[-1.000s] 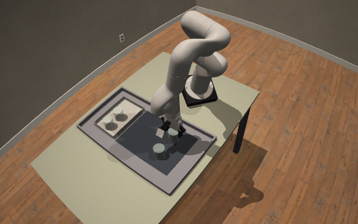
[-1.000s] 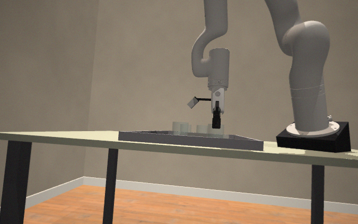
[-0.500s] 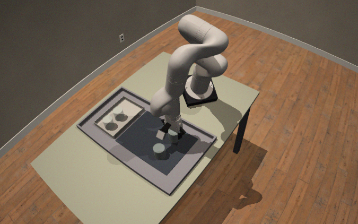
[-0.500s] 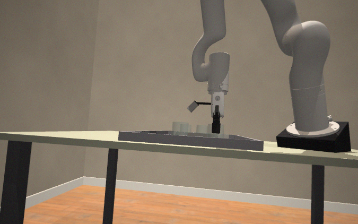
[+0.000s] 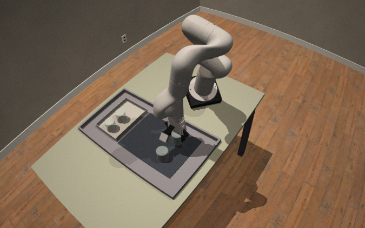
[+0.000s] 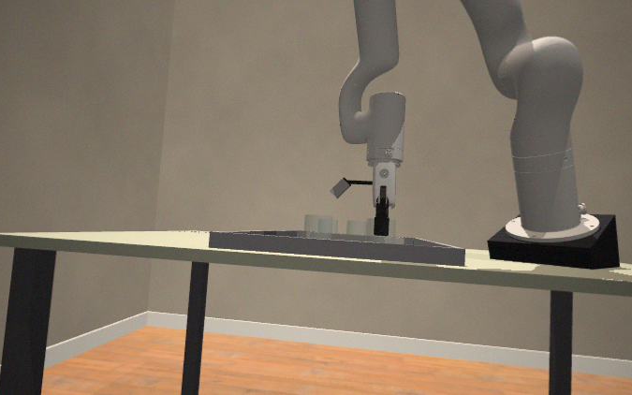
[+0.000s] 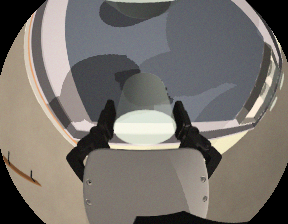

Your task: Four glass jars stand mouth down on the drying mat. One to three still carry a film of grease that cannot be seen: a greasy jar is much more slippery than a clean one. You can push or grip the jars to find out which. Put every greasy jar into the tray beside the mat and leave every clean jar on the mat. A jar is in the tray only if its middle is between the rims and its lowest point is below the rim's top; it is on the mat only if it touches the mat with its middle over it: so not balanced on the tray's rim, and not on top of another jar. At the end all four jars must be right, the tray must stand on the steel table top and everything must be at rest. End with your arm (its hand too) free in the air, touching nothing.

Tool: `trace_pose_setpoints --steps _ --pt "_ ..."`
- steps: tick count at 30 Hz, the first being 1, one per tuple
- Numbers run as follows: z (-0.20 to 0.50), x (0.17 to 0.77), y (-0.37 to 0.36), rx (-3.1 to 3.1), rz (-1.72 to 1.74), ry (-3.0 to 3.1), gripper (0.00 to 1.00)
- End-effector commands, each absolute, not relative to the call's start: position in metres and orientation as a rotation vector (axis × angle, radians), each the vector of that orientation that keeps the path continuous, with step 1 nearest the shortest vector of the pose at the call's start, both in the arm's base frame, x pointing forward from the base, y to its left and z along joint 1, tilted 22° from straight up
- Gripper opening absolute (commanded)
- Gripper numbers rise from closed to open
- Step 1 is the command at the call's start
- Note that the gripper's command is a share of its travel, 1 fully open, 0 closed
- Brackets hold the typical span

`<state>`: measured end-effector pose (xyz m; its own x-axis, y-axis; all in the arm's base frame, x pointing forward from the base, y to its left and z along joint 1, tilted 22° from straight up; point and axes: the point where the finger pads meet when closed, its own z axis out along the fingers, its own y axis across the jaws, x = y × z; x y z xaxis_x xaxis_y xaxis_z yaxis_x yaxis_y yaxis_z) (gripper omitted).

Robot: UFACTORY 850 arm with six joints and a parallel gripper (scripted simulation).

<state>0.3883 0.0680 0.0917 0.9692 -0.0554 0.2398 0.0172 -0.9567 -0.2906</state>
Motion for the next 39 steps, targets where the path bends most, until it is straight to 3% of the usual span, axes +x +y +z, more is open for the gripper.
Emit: trace_pose_setpoints --steps 1,39 --pt "0.0921 0.3888 0.0680 -2.824 -0.357 0.028 0.90" --pt "0.0921 0.3888 0.0680 -2.824 -0.357 0.028 0.84"
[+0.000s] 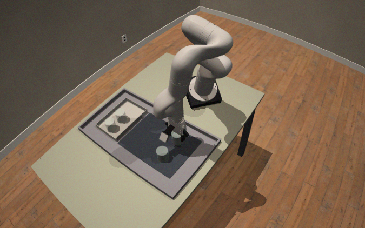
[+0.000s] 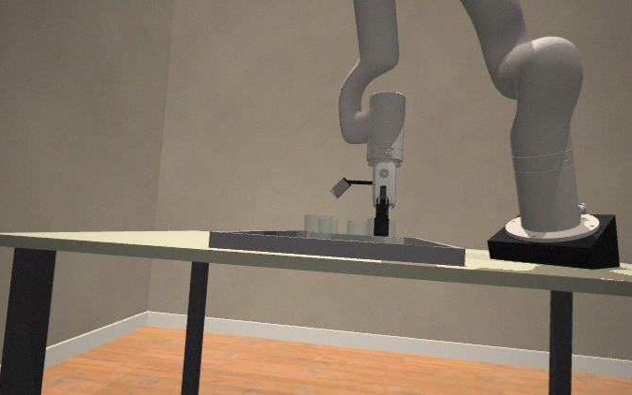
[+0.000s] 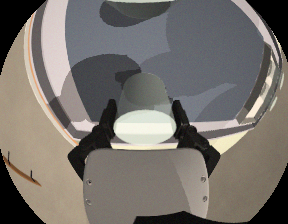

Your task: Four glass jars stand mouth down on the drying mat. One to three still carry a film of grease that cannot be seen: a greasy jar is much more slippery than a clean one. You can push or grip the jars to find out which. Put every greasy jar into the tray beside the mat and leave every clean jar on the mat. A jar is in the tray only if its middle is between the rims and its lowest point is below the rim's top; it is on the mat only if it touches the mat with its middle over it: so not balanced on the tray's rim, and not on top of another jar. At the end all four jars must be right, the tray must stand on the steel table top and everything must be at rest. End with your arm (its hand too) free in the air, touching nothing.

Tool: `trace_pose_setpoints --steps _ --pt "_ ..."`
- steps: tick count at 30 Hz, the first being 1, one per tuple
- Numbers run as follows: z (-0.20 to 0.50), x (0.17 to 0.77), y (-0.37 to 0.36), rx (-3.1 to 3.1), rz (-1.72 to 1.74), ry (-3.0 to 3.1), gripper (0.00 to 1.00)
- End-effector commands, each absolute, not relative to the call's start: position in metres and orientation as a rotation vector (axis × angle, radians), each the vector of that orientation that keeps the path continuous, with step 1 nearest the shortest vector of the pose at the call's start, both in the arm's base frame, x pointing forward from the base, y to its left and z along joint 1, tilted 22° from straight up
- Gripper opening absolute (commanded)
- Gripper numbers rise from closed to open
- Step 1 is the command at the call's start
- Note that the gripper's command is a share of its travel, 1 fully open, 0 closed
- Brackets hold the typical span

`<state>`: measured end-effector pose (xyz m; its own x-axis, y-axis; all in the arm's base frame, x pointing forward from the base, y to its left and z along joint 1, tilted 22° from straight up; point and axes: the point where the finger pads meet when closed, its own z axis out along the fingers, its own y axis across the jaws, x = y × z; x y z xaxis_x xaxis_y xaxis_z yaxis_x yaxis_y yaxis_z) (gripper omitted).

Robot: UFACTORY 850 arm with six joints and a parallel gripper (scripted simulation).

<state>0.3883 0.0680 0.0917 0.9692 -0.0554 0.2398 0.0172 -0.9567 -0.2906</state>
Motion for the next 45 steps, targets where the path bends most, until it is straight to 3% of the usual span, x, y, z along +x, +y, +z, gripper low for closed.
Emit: trace_pose_setpoints --steps 1,45 --pt "0.0921 0.3888 0.0680 -2.824 -0.357 0.028 0.84" --pt "0.0921 0.3888 0.0680 -2.824 -0.357 0.028 0.75"
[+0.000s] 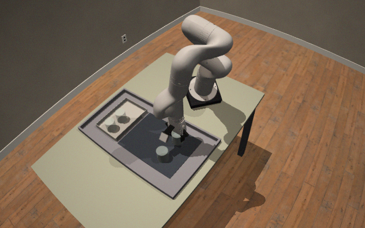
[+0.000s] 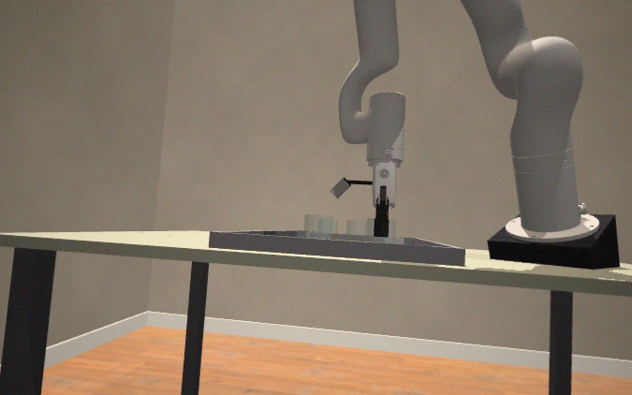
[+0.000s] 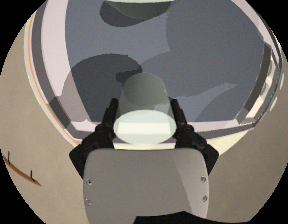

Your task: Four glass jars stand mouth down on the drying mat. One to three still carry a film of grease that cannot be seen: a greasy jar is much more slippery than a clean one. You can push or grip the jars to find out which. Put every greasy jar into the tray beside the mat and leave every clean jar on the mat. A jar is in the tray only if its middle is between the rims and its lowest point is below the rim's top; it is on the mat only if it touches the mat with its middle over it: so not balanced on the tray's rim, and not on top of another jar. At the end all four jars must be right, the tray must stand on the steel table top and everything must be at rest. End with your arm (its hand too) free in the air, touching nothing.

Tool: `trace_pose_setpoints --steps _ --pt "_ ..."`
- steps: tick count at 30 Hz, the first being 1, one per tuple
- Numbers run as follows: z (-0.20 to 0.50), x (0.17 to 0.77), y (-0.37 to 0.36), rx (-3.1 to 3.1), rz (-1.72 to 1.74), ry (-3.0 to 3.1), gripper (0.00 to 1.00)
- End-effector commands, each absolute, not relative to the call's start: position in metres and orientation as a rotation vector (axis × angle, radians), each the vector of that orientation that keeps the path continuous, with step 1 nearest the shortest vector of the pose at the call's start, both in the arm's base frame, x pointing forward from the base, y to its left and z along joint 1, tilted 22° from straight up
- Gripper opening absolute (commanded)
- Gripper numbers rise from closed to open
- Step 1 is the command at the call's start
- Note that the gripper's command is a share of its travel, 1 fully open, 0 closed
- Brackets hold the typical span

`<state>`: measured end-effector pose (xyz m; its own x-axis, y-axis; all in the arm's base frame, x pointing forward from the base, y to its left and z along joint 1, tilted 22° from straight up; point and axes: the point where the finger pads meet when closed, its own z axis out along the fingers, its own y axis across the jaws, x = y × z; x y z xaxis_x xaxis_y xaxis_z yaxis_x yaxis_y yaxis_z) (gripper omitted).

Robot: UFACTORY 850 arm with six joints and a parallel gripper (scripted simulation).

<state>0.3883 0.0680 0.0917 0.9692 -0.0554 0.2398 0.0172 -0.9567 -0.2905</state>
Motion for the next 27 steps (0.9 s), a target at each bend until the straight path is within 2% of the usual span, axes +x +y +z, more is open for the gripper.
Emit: trace_pose_setpoints --steps 1,27 --pt "0.0921 0.3888 0.0680 -2.824 -0.357 0.028 0.75" --pt "0.0921 0.3888 0.0680 -2.824 -0.357 0.028 0.72"
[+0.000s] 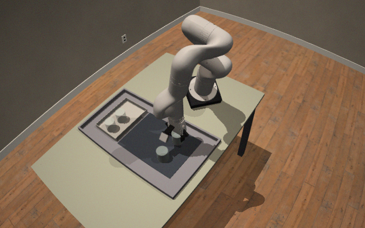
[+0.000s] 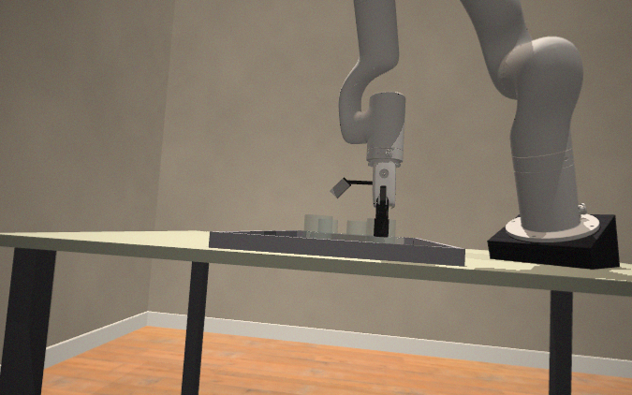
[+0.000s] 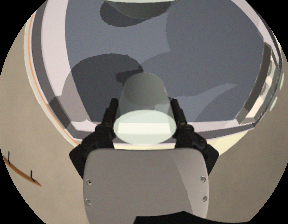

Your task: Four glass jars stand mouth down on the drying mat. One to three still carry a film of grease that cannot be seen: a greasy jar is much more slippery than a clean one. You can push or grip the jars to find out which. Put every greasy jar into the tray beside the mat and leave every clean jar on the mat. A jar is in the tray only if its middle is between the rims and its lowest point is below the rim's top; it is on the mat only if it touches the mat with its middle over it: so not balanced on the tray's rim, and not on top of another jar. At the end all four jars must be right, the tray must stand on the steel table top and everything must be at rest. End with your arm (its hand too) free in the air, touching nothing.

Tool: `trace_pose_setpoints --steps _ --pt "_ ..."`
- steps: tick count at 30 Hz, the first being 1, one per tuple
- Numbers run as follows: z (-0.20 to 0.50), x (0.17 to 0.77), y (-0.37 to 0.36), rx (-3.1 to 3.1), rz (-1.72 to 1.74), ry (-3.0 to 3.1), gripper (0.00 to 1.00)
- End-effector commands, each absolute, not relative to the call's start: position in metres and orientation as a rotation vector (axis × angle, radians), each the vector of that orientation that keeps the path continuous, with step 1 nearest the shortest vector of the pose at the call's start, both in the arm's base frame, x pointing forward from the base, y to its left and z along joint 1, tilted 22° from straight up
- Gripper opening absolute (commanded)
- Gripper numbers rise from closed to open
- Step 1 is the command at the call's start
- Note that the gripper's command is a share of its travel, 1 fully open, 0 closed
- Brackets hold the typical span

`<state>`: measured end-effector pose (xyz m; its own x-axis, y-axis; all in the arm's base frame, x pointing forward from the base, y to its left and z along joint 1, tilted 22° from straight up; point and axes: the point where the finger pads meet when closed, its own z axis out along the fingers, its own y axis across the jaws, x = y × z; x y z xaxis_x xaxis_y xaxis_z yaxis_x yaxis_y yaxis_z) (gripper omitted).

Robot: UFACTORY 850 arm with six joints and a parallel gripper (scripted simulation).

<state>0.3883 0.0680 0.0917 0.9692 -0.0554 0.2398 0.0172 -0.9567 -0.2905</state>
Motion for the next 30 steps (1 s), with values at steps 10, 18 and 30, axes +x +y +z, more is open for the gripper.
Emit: trace_pose_setpoints --steps 10,18,30 --pt "0.0921 0.3888 0.0680 -2.824 -0.357 0.028 0.69" --pt "0.0921 0.3888 0.0680 -2.824 -0.357 0.028 0.69" --pt "0.0921 0.3888 0.0680 -2.824 -0.357 0.028 0.00"
